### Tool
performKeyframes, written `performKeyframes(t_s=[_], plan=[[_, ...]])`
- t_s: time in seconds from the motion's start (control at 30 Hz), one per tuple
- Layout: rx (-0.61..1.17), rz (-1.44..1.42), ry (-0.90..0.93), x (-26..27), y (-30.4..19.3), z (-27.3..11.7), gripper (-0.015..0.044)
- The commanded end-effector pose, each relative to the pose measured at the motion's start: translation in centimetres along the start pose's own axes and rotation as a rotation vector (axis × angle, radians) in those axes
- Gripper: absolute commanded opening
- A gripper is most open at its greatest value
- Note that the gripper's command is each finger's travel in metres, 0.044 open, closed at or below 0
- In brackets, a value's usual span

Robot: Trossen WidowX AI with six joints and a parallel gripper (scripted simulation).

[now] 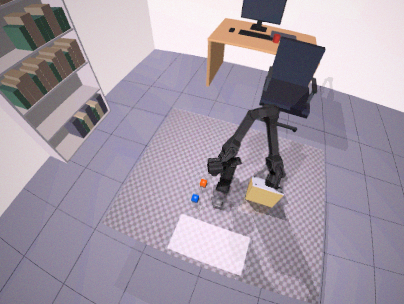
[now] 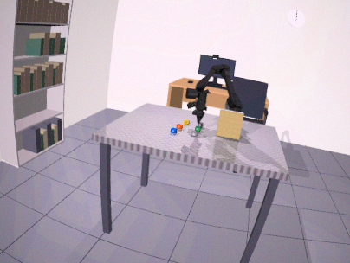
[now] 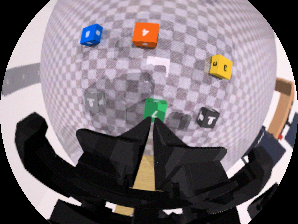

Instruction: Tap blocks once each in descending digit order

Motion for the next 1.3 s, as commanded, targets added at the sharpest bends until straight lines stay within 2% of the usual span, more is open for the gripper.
performKeyframes(t_s=[0.0, 0.63, 0.77, 0.93, 1.1, 1.27], plan=[[0.009, -0.012, -0.006, -0.1, -0.3, 0.8, 0.0020], [0.009, -0.012, -0.008, -0.1, -0.4, 2.9, 0.0020], [0.008, -0.011, -0.006, 0.0, -0.3, 0.1, 0.0020], [0.008, -0.012, -0.004, 0.0, -0.2, -1.1, 0.0020], [0.009, -0.012, -0.002, 0.1, -0.2, -7.9, 0.0020], [0.009, -0.012, -0.002, 0.2, -0.2, -8.2, 0.0020]])
Point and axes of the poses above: the point midway between the two fingers, 35 mm back from their tips, its own z axis out along the fingers, its own x axis across the jaws, y = z × x, the point moved 1 cm from there along -z, back along the fingers, and after that the axes turned 9 degrees about -z, right-handed, at the moved point
